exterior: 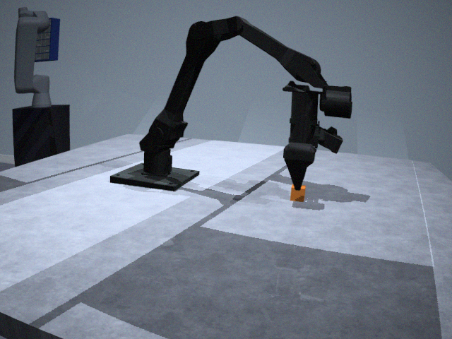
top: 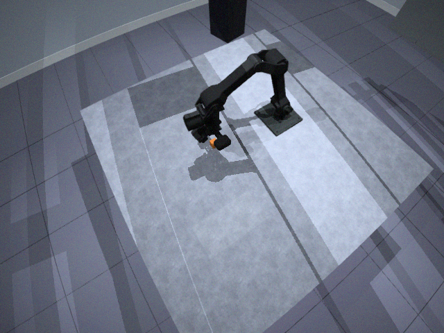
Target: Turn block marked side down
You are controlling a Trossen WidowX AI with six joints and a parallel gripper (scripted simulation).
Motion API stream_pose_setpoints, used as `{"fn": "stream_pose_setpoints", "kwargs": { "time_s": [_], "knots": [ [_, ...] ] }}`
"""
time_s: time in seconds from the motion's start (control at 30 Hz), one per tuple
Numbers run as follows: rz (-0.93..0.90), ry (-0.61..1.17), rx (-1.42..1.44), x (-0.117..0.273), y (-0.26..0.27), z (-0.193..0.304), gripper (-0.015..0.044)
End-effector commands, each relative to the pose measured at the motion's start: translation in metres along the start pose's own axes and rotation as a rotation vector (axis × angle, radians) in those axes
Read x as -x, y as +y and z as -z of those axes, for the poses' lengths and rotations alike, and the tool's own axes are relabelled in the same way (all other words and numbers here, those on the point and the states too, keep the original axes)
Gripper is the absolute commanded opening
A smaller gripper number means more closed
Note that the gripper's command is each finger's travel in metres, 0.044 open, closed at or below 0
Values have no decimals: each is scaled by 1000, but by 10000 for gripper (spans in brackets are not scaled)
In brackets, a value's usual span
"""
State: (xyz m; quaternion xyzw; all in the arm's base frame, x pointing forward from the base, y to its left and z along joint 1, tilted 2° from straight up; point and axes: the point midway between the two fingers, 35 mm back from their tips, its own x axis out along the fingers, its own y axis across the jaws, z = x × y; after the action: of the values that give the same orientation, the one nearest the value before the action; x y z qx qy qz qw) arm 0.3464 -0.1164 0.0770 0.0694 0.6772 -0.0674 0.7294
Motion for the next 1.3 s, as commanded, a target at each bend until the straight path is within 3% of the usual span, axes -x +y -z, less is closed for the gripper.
{"fn": "stream_pose_setpoints", "kwargs": {
  "time_s": [0.0,0.3,0.7,1.27],
  "knots": [
    [4,8,-3,-9,0,2,440],
    [4,8,-3,-21,0,2,440],
    [4,8,-3,-21,0,2,125],
    [4,7,-3,-17,-1,2,0]
  ]
}}
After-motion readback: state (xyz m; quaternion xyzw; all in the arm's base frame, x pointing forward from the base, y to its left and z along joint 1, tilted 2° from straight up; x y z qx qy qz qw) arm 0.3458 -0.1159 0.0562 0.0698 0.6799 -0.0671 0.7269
